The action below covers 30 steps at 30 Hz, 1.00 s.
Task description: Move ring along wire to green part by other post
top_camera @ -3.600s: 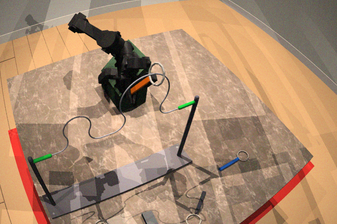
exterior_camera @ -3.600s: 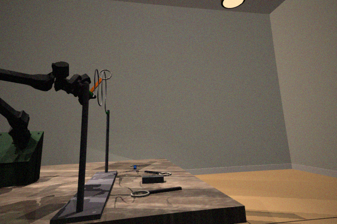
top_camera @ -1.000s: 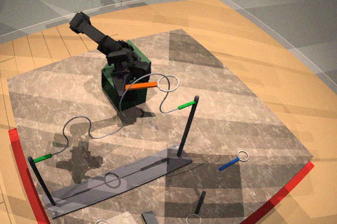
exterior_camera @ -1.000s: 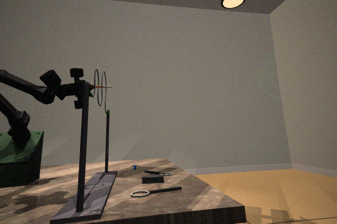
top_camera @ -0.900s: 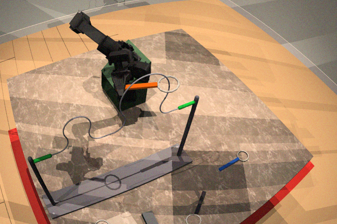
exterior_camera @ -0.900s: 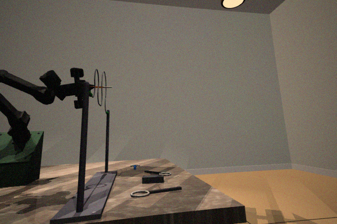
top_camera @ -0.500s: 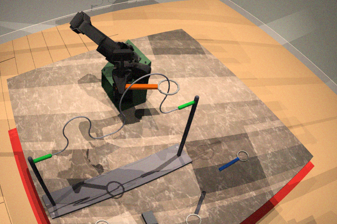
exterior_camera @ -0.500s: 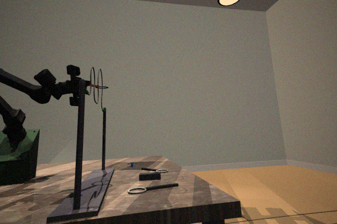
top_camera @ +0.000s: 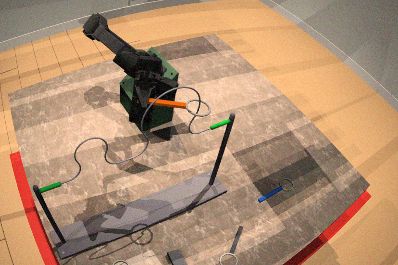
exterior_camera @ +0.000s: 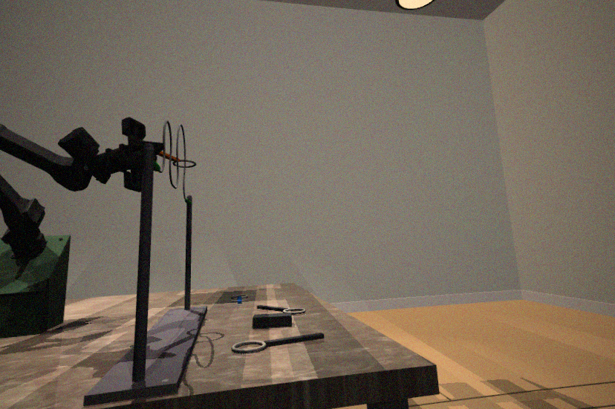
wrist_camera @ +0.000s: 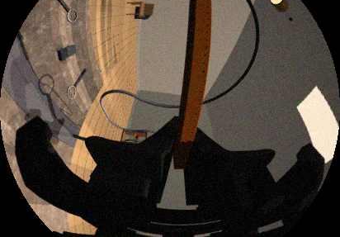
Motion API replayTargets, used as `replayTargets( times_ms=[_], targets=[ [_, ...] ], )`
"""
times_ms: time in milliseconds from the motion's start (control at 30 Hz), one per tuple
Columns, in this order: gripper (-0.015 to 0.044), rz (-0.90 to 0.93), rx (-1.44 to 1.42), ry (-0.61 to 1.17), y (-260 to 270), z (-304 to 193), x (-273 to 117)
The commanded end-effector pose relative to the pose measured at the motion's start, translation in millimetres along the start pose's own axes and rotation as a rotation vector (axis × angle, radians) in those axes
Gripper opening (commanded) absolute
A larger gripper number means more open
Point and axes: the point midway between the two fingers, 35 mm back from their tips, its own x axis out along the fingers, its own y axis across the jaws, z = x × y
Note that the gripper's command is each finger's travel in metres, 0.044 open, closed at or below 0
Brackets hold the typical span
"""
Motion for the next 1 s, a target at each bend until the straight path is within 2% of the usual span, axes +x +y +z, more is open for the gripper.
replayTargets(
  times_ms=[0,967],
  targets=[
    [-0.015,-0.026,-0.047,-0.01,-1.5,1.8,0.4],
    [-0.015,-0.148,-0.267,-0.035,-2.6,0.1,1.3]
  ],
)
